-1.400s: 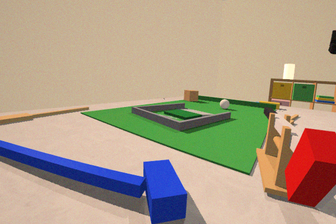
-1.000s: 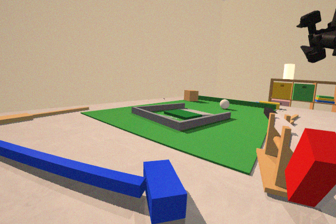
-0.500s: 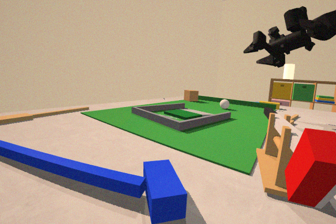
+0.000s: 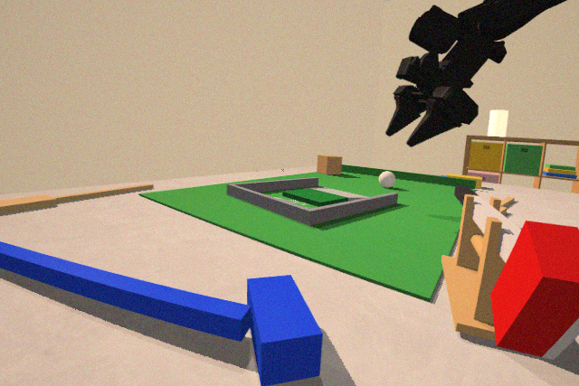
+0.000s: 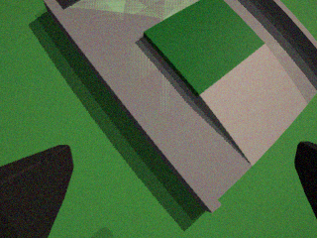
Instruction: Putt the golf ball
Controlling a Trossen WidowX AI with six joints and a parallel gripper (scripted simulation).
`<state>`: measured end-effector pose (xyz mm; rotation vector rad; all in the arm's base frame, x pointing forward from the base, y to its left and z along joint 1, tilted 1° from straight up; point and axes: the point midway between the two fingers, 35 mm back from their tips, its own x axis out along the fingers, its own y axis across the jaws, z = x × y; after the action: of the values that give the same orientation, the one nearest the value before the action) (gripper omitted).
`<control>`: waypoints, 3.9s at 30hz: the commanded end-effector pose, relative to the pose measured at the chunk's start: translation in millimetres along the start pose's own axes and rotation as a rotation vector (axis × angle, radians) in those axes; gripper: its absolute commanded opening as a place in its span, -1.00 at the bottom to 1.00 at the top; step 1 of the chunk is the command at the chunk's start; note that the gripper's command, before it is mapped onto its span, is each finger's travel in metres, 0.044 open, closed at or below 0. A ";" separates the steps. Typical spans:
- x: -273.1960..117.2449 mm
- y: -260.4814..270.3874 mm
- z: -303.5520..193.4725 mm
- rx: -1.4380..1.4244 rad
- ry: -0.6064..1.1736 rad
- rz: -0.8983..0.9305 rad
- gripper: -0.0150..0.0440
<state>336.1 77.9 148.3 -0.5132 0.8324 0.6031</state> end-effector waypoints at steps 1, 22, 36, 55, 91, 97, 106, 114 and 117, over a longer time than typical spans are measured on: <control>6.9 67.6 6.5 -0.372 0.102 0.239 1.00; 9.1 157.9 -13.5 -0.926 0.191 0.605 1.00; 29.4 162.1 -27.2 -0.926 0.191 0.605 1.00; 48.2 166.4 -39.9 -0.926 0.191 0.605 1.00; 0.6 153.0 -0.8 -0.925 0.188 0.599 -0.49; -28.0 147.6 14.3 -0.924 0.189 0.600 -0.49; -28.3 135.2 11.6 -0.875 0.216 0.571 -0.49; -28.0 96.6 -0.5 -0.670 0.277 0.489 -0.49; -29.4 83.7 -5.1 -0.588 0.293 0.461 -0.49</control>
<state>257.1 137.7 152.6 -1.0230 1.0294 1.2946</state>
